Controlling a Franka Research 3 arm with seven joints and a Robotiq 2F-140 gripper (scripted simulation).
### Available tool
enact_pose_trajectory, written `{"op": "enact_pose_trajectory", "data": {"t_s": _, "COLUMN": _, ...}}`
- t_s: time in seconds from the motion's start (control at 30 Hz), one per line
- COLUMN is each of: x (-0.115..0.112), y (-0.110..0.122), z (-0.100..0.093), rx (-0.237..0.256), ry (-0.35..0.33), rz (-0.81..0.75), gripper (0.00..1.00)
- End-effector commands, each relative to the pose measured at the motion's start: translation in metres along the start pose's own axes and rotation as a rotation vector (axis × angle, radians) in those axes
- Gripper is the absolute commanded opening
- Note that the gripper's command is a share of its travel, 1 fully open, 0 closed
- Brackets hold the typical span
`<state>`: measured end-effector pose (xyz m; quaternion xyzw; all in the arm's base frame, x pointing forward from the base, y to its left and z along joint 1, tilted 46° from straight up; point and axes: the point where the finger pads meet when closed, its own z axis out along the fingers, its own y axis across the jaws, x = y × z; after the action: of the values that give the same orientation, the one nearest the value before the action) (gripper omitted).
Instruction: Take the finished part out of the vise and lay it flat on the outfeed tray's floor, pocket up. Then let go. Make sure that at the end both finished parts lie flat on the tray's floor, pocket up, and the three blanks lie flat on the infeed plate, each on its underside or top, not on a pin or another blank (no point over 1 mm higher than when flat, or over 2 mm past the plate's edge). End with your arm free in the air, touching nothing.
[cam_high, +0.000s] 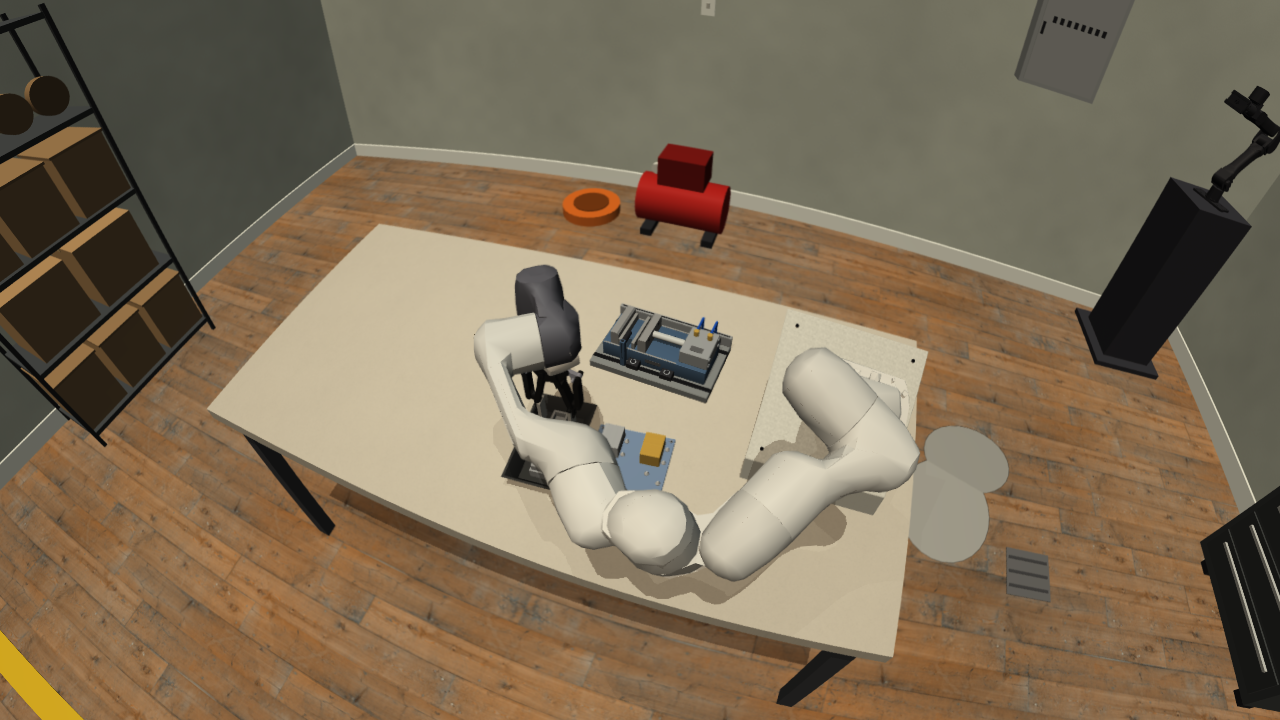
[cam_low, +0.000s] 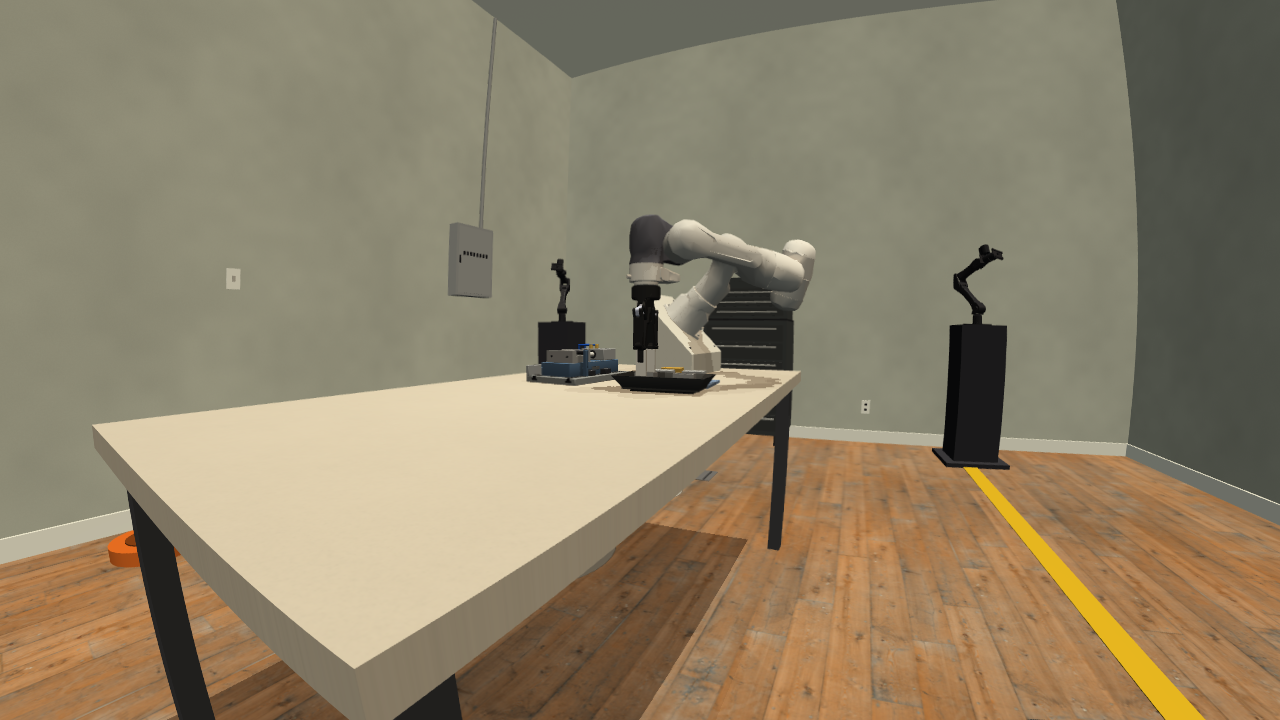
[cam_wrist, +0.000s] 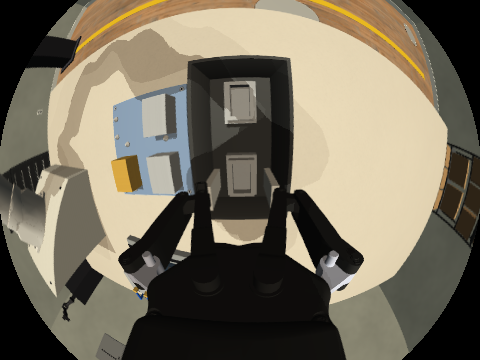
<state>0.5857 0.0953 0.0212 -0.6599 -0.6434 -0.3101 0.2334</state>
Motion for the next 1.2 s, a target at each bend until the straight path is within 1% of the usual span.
{"op": "enact_pose_trajectory", "data": {"t_s": 0.0, "x": 0.000, "y": 0.001, "z": 0.001, "rx": -0.003, "ry": -0.003, "rz": 0.002, "gripper": 0.40}}
{"op": "enact_pose_trajectory", "data": {"t_s": 0.37, "x": 0.000, "y": 0.001, "z": 0.000, "rx": -0.003, "ry": -0.003, "rz": 0.002, "gripper": 0.40}}
{"op": "enact_pose_trajectory", "data": {"t_s": 0.57, "x": 0.000, "y": 0.001, "z": -0.010, "rx": -0.003, "ry": -0.003, "rz": 0.002, "gripper": 0.40}}
{"op": "enact_pose_trajectory", "data": {"t_s": 0.63, "x": 0.000, "y": 0.001, "z": -0.010, "rx": -0.003, "ry": -0.003, "rz": 0.002, "gripper": 0.40}}
{"op": "enact_pose_trajectory", "data": {"t_s": 0.8, "x": 0.000, "y": 0.001, "z": -0.027, "rx": -0.003, "ry": -0.003, "rz": 0.002, "gripper": 0.40}}
{"op": "enact_pose_trajectory", "data": {"t_s": 0.93, "x": 0.000, "y": 0.001, "z": -0.047, "rx": -0.003, "ry": -0.003, "rz": 0.002, "gripper": 0.40}}
{"op": "enact_pose_trajectory", "data": {"t_s": 1.13, "x": 0.000, "y": 0.001, "z": -0.082, "rx": -0.003, "ry": -0.003, "rz": 0.002, "gripper": 0.40}}
{"op": "enact_pose_trajectory", "data": {"t_s": 1.17, "x": 0.000, "y": 0.001, "z": -0.082, "rx": -0.003, "ry": -0.003, "rz": 0.002, "gripper": 0.40}}
